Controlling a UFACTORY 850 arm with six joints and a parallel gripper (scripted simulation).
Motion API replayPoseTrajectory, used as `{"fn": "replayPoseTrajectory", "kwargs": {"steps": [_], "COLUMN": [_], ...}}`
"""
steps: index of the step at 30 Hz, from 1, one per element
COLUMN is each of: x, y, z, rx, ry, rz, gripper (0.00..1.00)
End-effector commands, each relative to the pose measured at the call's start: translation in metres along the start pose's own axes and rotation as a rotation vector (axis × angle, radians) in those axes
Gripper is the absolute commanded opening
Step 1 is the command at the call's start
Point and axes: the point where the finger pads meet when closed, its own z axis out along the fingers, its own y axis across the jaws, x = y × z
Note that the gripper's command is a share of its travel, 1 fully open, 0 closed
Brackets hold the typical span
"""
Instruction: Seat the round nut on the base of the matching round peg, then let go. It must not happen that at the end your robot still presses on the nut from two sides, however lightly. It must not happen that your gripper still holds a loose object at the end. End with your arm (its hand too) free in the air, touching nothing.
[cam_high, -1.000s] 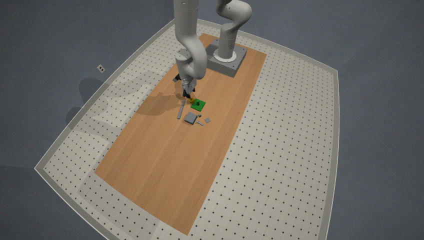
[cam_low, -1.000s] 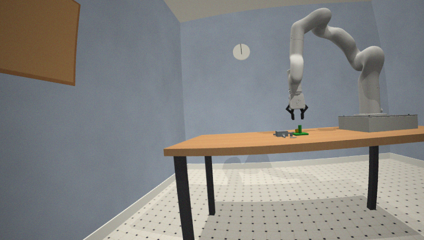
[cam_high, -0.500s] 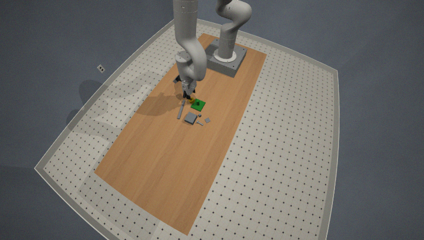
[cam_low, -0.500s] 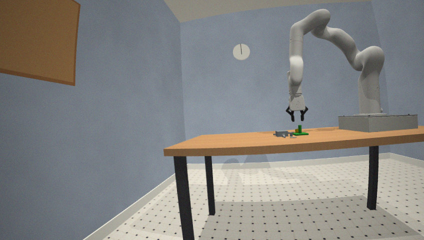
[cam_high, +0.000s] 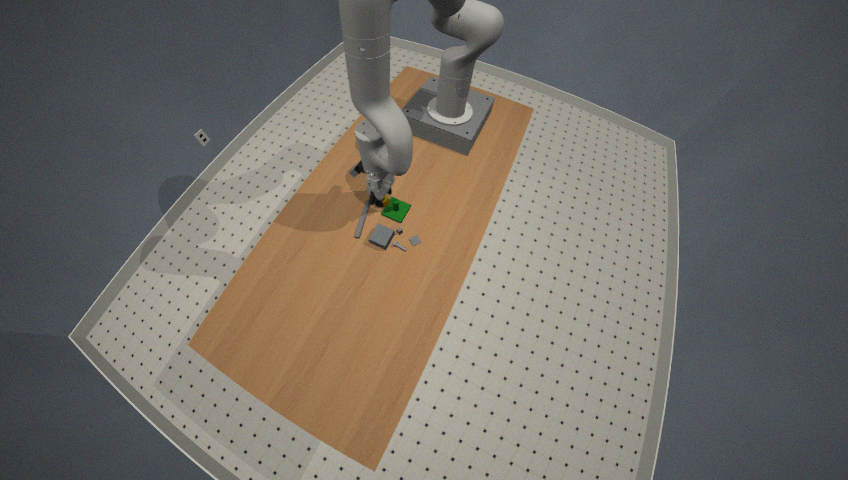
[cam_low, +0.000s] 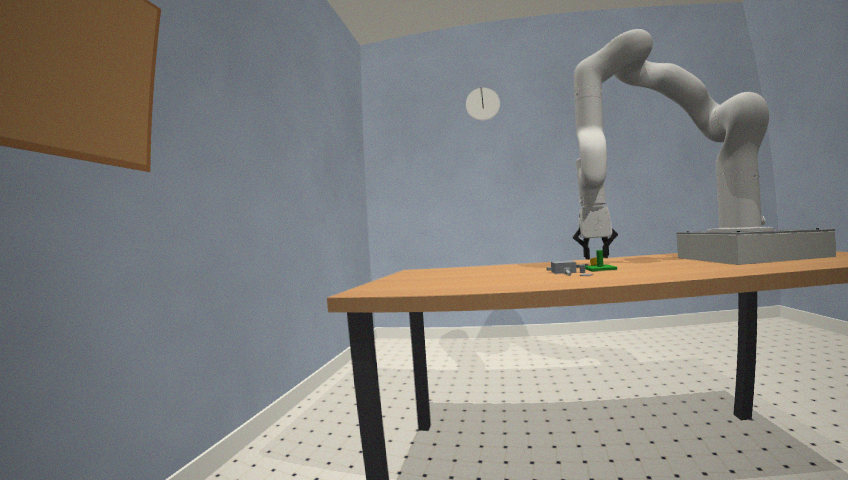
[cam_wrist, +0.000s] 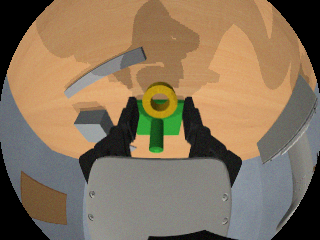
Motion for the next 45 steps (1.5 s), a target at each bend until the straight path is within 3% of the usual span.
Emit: {"fn": "replayPoseTrajectory", "kwargs": {"steps": [1, 9, 10, 38, 45], "x": [0.0, 0.0, 0.0, 0.0, 0.0], "y": [-0.001, -0.001, -0.001, -0.001, -0.001], "z": [0.012, 0.016, 0.016, 0.011, -0.016], "rx": [0.002, 0.002, 0.002, 0.002, 0.003], "ry": [0.0, 0.001, 0.001, 0.0, -0.001], "rz": [0.0, 0.0, 0.0, 0.0, 0.0], "gripper": [0.6, 0.6, 0.0, 0.0, 0.0]}}
